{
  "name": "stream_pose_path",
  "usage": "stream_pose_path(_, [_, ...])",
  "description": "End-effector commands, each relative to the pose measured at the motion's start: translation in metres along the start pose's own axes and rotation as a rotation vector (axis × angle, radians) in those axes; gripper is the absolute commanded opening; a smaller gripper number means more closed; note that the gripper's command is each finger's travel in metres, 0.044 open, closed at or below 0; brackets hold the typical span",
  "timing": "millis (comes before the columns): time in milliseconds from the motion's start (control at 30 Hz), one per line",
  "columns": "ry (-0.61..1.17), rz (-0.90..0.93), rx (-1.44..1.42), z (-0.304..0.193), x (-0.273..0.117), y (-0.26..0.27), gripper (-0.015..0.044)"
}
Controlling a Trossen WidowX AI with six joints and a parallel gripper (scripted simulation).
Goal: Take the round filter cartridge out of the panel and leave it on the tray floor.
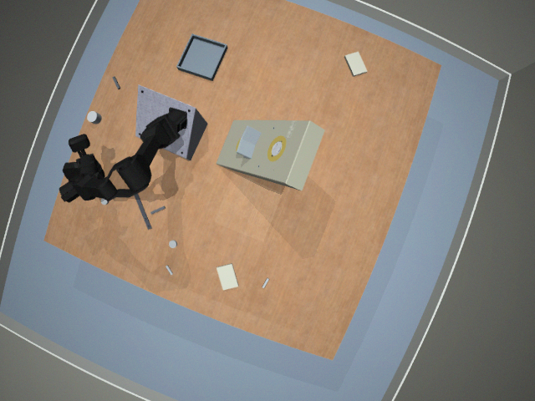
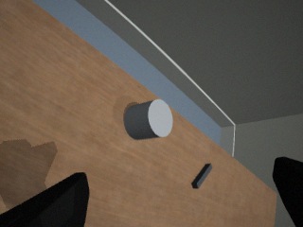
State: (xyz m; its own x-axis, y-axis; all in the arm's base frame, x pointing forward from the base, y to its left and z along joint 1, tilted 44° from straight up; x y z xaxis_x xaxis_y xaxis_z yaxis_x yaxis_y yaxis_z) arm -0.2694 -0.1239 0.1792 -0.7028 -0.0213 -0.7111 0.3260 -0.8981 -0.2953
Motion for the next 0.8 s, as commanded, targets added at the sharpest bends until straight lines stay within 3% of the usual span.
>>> stream_pose_path(0, [-0.001,0.001,-0.001,0.0,0.0,0.001,0.0374])
stream_pose_path(333, [-0.104,0.169,-0.055,0.0,-0.037,0.087,0.0111])
stream_pose_path(767, [-0.197,0.409,-0.11,-0.025,-0.099,0.179,0.0103])
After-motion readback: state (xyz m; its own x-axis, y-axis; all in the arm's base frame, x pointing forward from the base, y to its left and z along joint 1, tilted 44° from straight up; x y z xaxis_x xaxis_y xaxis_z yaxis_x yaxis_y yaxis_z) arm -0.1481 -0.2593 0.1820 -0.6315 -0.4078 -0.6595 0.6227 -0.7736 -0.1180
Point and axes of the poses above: the point midway between the two fingers, 35 mm back from their tips, its own x axis out along the fingers, its own y axis across the jaws, z = x × y, the point moved 1 cm from there along -x, back along the fingers, and after that the axes turned 15 degrees about -x, right-handed, at the moved point
